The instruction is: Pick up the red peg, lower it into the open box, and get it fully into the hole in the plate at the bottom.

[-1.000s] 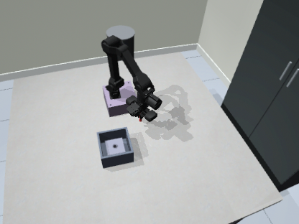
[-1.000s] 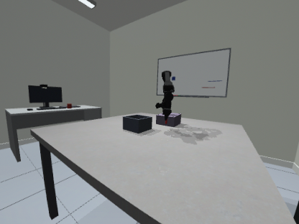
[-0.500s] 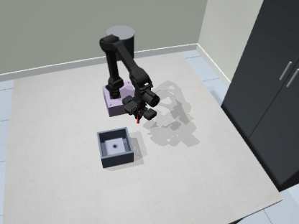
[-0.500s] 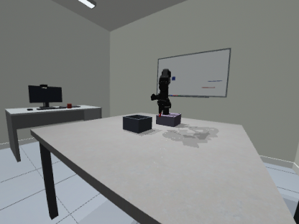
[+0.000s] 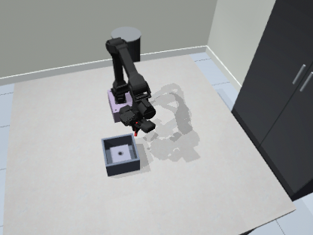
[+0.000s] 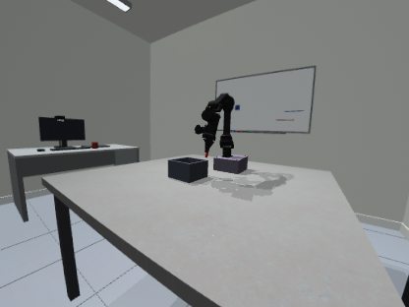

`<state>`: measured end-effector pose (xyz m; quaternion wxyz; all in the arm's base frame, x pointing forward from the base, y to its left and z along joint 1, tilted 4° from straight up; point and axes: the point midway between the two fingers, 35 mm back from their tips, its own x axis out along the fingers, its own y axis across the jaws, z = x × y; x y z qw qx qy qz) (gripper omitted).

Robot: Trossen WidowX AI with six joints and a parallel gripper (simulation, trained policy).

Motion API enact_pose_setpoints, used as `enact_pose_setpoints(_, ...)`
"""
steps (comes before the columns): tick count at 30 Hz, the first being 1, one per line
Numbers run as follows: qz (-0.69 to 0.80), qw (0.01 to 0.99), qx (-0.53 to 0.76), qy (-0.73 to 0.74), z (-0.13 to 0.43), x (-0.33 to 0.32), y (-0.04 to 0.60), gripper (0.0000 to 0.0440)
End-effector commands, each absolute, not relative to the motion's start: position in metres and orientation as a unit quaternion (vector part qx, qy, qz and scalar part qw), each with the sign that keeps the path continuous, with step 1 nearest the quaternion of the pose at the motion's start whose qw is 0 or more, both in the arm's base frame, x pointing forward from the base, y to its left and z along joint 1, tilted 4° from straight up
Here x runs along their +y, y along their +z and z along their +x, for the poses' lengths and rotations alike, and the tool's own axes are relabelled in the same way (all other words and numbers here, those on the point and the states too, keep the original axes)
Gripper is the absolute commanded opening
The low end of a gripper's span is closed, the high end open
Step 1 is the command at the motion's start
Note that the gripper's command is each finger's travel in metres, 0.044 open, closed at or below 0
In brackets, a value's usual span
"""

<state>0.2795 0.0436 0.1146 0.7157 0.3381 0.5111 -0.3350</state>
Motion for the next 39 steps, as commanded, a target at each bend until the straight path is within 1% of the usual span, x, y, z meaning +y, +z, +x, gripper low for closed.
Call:
enact_pose_setpoints(1, 0.341, 0.716, 0.503, -0.342, 0.289, 0.031, 0.115, 0.0)
enact_pose_setpoints(18, 0.37, 0.703, 0.482, -0.37, 0.325, -0.023, 0.102, 0.0002)
enact_pose_setpoints(30, 0.375, 0.683, 0.5, -0.377, 0.337, -0.04, 0.073, 0.0004)
enact_pose_setpoints(32, 0.372, 0.681, 0.506, -0.378, 0.338, -0.042, 0.066, 0.0023)
enact_pose_setpoints(37, 0.359, 0.678, 0.519, -0.377, 0.34, -0.046, 0.055, 0.0139)
enact_pose_setpoints(39, 0.352, 0.676, 0.527, -0.377, 0.341, -0.048, 0.051, 0.0149)
